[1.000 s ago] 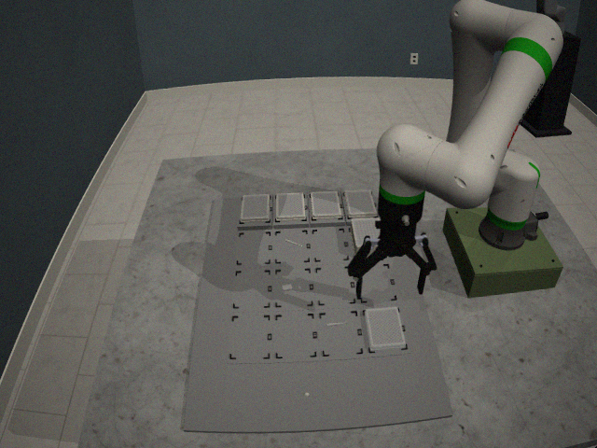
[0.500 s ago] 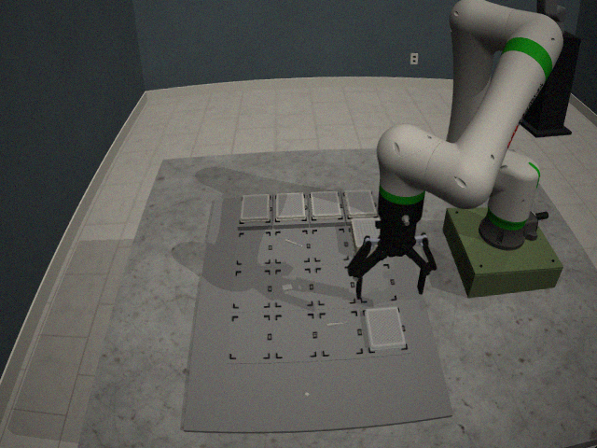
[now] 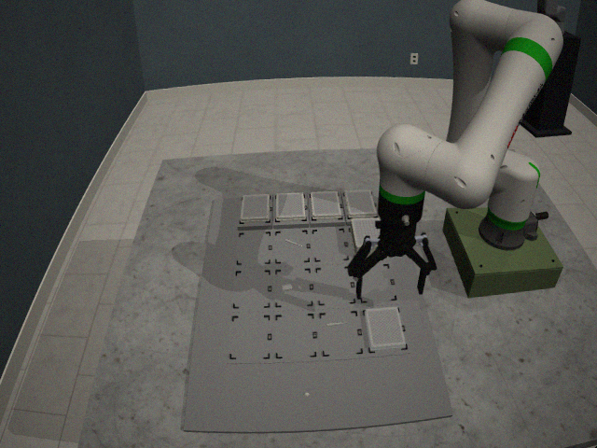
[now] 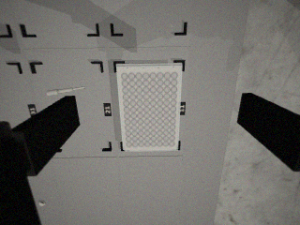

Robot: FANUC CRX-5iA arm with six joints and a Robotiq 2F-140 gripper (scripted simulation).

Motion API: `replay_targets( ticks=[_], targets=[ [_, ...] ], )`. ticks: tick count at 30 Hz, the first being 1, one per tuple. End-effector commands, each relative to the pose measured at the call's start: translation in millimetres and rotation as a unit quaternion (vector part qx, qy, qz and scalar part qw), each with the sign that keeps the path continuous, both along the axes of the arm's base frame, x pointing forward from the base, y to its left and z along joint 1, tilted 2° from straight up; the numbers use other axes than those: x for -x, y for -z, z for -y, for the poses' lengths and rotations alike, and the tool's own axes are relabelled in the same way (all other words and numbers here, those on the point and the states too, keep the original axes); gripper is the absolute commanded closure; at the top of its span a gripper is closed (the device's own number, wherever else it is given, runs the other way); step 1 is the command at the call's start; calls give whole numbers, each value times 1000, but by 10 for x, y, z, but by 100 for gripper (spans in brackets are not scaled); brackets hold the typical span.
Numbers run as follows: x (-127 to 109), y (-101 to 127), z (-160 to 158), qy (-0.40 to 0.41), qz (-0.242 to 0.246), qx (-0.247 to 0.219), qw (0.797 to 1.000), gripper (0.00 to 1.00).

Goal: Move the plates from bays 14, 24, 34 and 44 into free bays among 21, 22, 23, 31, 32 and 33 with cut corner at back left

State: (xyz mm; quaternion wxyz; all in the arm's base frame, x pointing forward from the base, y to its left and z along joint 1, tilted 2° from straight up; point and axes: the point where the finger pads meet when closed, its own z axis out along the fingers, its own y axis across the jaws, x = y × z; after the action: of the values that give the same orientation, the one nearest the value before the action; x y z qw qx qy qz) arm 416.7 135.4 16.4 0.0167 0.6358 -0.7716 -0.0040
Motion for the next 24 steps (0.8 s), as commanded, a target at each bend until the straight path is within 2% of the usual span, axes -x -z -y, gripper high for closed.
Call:
replay_targets(
  ticks=[1, 24],
  targets=[
    [-7, -8, -2, 0, 1, 0, 1000, 0],
    [153, -24, 823, 0, 1, 0, 1000, 0]
  ],
)
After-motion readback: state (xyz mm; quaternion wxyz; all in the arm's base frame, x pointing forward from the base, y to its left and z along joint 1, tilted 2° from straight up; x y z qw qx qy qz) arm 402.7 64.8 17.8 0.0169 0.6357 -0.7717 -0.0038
